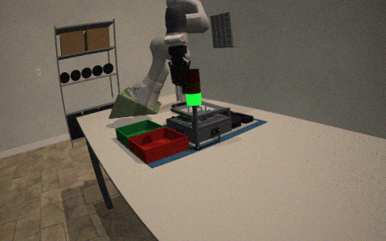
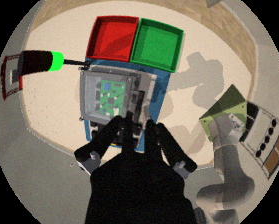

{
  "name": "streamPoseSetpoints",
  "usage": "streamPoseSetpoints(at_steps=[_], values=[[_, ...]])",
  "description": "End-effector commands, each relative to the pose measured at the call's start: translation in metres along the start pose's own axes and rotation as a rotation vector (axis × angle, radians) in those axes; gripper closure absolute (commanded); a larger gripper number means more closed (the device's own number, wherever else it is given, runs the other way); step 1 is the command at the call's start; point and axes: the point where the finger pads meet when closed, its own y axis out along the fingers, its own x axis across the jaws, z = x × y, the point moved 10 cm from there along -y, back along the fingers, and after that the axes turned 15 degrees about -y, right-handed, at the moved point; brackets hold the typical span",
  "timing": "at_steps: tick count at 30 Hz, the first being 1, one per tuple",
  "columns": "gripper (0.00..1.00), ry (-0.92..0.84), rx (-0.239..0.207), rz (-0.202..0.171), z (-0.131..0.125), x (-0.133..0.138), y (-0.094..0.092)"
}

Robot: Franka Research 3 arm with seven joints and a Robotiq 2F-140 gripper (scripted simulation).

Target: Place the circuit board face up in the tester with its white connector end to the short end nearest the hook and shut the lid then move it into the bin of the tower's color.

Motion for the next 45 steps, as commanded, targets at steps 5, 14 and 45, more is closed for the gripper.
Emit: streamPoseSetpoints(at_steps=[5,14,45], values=[[0.84,-0.005,0.000,0.001,0.000,0.001,0.002],[0.84,-0.005,0.000,0.001,0.000,0.001,0.002],[0.84,-0.005,0.000,0.001,0.000,0.001,0.028]])
